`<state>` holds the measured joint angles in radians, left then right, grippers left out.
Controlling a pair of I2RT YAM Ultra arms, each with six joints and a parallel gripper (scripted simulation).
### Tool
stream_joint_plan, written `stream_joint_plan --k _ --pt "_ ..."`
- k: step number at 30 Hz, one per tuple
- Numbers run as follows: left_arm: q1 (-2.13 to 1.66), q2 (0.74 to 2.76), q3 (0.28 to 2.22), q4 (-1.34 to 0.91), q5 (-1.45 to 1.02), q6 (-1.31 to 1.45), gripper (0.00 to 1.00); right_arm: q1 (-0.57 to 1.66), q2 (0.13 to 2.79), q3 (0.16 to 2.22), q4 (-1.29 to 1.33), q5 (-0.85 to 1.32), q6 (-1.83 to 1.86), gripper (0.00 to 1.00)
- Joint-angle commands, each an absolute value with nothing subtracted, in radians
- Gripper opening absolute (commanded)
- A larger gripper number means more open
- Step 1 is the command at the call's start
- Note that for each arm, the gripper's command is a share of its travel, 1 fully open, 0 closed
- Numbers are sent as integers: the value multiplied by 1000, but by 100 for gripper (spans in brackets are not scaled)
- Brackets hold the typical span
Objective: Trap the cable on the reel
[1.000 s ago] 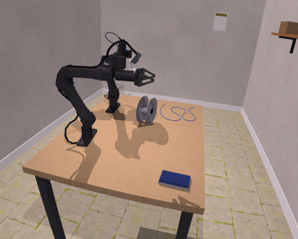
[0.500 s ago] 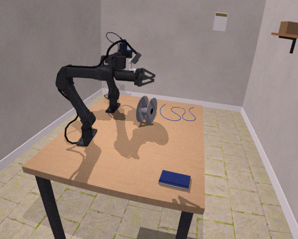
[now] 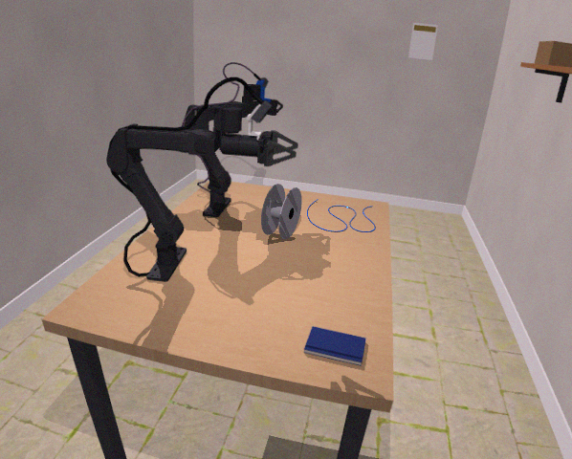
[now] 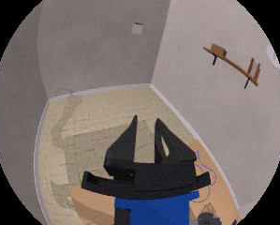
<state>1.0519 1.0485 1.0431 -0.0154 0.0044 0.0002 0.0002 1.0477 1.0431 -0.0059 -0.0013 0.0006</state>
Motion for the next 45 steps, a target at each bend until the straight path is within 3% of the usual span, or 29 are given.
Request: stream_joint_plan --k 1,21,45 --pt "916 1038 1031 3 15 -1 30 -2 1055 1038 3 5 -2 100" --pt "186 1050 1035 10 -5 0 30 -2 1055 1038 3 5 -2 100" --pt "145 1094 1094 -48 -7 62 30 -2 1055 1038 3 5 -2 100"
